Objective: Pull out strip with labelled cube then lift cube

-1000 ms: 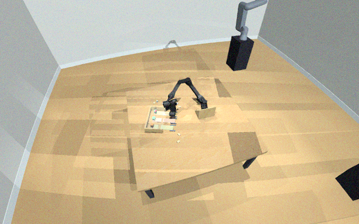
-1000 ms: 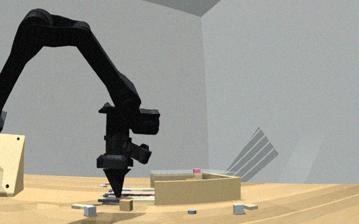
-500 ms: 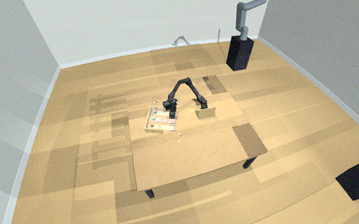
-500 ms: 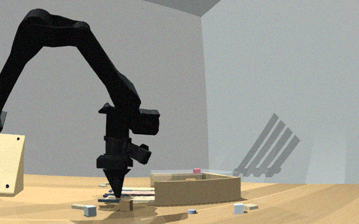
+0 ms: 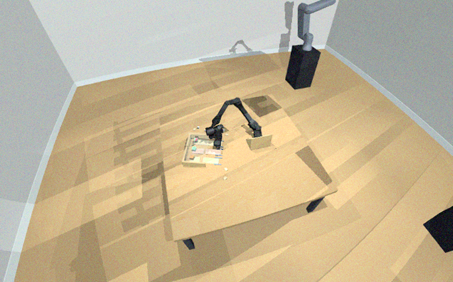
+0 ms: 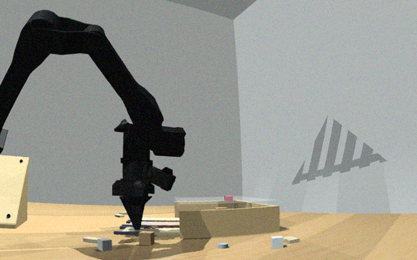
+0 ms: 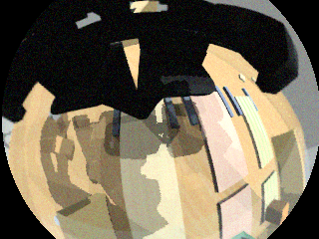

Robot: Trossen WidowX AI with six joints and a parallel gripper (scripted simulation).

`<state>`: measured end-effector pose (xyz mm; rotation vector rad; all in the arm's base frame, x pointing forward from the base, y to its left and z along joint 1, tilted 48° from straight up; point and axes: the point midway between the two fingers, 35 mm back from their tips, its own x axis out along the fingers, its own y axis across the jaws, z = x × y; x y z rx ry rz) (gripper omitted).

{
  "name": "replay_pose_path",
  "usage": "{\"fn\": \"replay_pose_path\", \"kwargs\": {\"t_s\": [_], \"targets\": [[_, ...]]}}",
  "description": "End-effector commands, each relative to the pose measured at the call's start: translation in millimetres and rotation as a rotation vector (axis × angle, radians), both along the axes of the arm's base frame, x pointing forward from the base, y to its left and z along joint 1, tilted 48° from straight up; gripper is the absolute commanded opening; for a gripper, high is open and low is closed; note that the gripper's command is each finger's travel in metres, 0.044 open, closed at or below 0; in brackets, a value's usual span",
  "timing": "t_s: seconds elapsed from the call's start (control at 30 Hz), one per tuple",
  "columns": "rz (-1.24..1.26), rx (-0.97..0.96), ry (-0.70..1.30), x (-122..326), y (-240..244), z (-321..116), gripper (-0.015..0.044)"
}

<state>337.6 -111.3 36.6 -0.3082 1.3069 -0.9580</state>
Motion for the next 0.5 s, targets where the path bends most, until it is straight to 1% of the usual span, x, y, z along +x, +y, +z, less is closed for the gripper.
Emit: {"fn": "replay_pose_path", "kwargs": {"t_s": [0.0,0.47], "targets": [[0.002,-0.006,0.003,0.1,-1.9,-0.3,0.0],[0.002,-0.005,0.004,-7.0,0.4,-3.6,0.0]]}}
